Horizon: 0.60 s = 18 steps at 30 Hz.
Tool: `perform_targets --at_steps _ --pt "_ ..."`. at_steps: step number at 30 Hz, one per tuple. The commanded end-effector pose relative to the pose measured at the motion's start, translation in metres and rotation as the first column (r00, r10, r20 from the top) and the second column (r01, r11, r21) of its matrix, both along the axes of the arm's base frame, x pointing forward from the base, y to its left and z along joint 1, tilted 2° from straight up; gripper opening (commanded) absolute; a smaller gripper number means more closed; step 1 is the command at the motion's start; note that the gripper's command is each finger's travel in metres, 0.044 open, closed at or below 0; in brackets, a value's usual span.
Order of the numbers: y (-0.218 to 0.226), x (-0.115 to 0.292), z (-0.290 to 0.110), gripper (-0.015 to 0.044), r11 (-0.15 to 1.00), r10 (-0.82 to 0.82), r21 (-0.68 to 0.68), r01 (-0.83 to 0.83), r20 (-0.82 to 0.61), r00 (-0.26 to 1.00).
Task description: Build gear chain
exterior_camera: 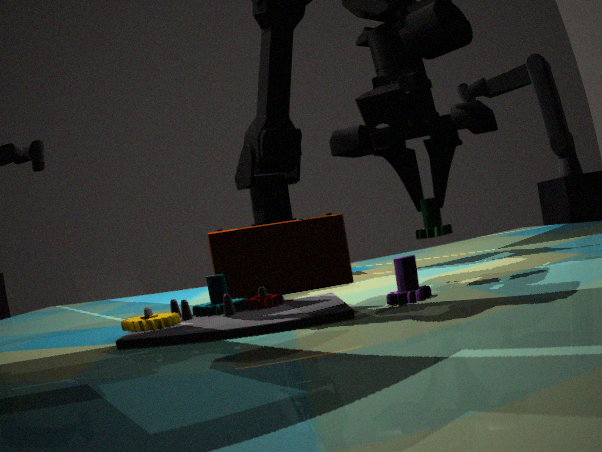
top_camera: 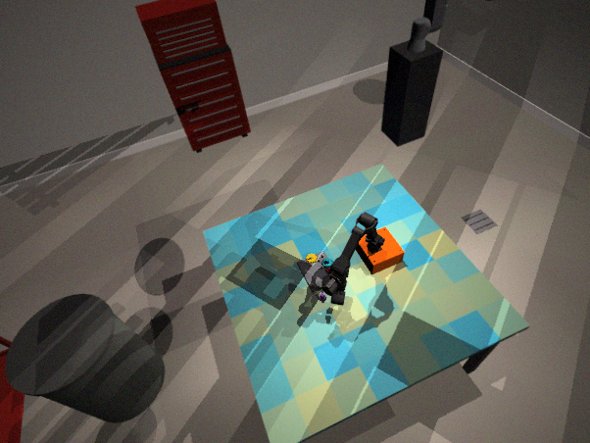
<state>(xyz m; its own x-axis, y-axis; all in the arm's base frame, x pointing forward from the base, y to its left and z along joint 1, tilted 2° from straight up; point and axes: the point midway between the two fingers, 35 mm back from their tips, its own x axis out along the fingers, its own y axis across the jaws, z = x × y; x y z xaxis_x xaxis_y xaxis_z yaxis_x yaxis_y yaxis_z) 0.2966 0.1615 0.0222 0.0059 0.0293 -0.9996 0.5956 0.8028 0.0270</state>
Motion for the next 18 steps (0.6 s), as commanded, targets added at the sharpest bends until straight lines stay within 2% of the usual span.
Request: perform_targets --at_steps 1,18 --pt "0.002 0.002 0.014 0.0000 1.000 -0.003 0.008 0.003 0.007 1.000" --pt "-0.001 -0.005 0.074 0.0000 1.000 -0.004 0.008 0.004 0.007 1.000"
